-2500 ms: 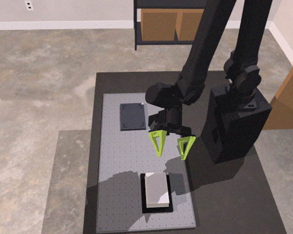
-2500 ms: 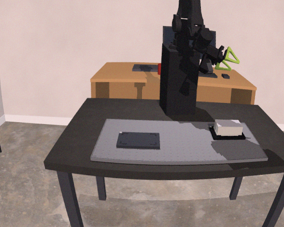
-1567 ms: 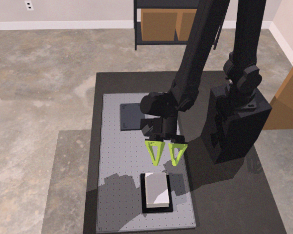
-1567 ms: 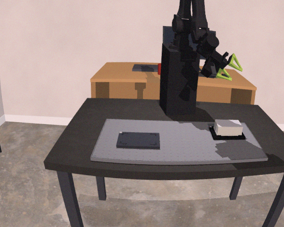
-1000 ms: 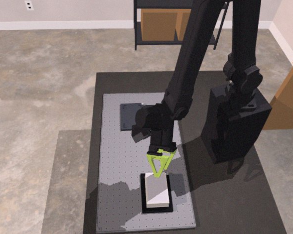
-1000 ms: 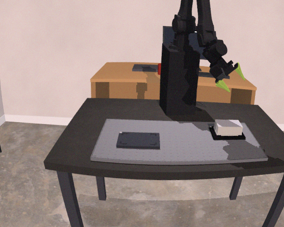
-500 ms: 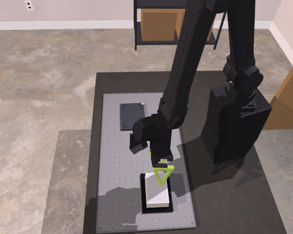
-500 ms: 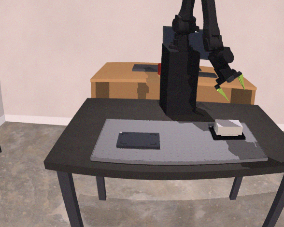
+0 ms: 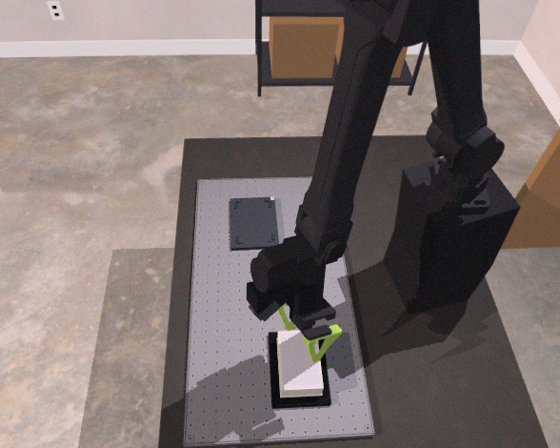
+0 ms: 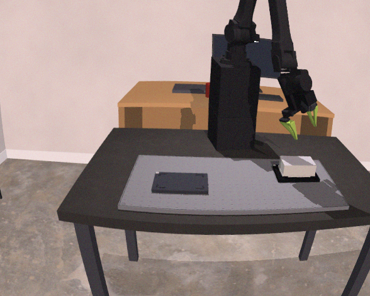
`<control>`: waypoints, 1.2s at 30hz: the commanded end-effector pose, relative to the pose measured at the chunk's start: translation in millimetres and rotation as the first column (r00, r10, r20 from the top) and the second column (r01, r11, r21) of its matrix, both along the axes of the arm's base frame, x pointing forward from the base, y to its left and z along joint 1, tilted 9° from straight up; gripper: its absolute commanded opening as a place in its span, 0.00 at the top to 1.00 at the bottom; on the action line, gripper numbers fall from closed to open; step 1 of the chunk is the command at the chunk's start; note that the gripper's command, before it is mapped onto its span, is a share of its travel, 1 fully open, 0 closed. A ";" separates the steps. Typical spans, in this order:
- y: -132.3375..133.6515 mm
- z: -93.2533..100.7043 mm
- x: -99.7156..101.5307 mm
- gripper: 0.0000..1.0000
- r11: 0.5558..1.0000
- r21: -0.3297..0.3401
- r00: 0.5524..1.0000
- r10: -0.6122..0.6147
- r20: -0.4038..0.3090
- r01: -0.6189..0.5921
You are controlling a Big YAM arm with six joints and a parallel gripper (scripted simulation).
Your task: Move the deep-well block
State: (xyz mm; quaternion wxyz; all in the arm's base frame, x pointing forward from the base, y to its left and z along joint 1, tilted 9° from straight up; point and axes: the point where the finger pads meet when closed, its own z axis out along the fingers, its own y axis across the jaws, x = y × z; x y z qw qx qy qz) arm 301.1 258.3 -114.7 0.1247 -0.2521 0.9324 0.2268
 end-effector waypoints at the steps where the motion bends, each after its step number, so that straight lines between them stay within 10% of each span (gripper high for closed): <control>1: 9.8 -5.2 3.5 0.00 0.988 -0.049 0.986 0.153 0.069 -0.150; 14: 13.0 -9.3 13.1 0.00 0.885 -0.250 0.880 0.441 0.175 -0.393; 28: -2.2 -47.8 9.1 0.00 0.642 -0.460 0.682 0.724 0.100 -0.613; 36: -1.8 -55.6 7.1 0.00 0.415 -0.560 0.489 0.872 0.020 -0.717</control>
